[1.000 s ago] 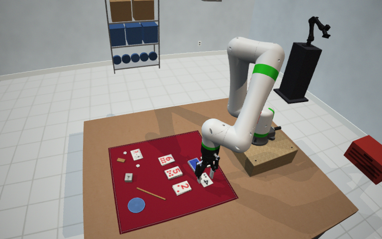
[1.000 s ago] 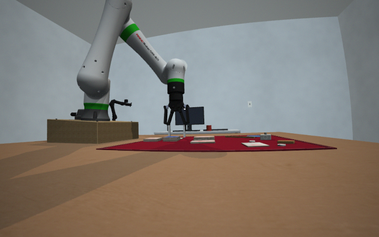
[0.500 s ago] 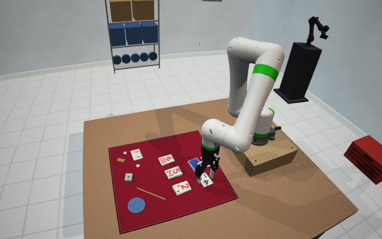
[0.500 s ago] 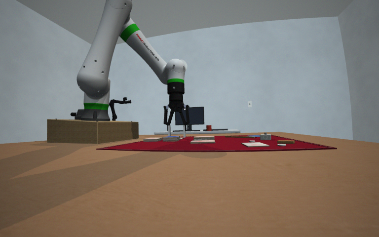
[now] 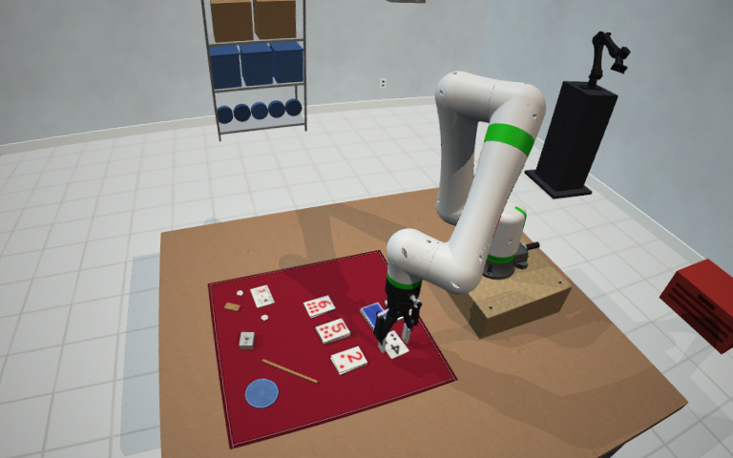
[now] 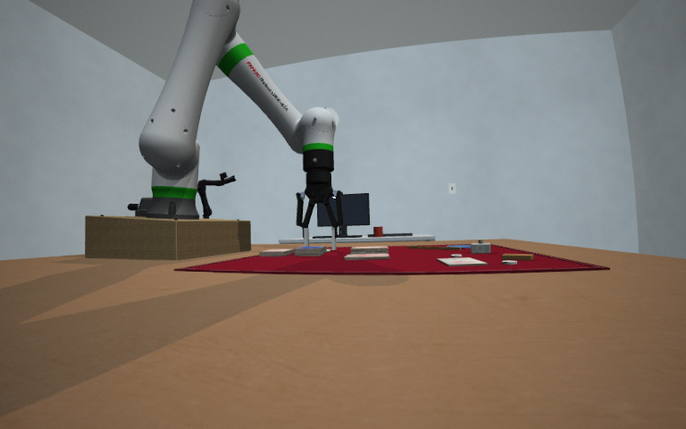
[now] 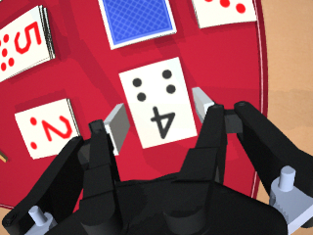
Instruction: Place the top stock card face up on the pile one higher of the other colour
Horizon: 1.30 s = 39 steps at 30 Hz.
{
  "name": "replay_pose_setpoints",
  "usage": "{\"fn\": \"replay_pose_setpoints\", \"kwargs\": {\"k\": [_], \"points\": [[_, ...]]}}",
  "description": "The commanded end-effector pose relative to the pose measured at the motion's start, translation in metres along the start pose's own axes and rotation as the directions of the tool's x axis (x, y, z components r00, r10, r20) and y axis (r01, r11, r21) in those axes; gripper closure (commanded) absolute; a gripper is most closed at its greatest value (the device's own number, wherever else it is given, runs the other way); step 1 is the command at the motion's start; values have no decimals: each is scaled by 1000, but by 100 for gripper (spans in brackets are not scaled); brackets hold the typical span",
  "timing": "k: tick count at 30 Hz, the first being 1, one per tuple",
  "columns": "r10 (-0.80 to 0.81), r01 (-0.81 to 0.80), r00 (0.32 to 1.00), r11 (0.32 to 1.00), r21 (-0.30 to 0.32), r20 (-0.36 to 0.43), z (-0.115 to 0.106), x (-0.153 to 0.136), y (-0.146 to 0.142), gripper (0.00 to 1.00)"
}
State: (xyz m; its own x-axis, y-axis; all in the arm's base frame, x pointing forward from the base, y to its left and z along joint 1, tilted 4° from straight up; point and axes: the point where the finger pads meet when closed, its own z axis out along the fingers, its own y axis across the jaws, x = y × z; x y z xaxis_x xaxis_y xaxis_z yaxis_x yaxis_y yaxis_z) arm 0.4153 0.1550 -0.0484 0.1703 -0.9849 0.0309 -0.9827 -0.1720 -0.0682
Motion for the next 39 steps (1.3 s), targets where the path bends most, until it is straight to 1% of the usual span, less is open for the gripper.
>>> {"fn": "replay_pose_setpoints", "kwargs": {"k": [1, 11, 12, 39], "points": [[0, 0, 1000, 1000, 0, 0, 0, 0, 0, 50], [0, 0, 1000, 1000, 0, 0, 0, 0, 0, 50], [0, 0, 1000, 1000, 0, 0, 0, 0, 0, 57], [0, 0, 1000, 1000, 0, 0, 0, 0, 0, 57]]}}
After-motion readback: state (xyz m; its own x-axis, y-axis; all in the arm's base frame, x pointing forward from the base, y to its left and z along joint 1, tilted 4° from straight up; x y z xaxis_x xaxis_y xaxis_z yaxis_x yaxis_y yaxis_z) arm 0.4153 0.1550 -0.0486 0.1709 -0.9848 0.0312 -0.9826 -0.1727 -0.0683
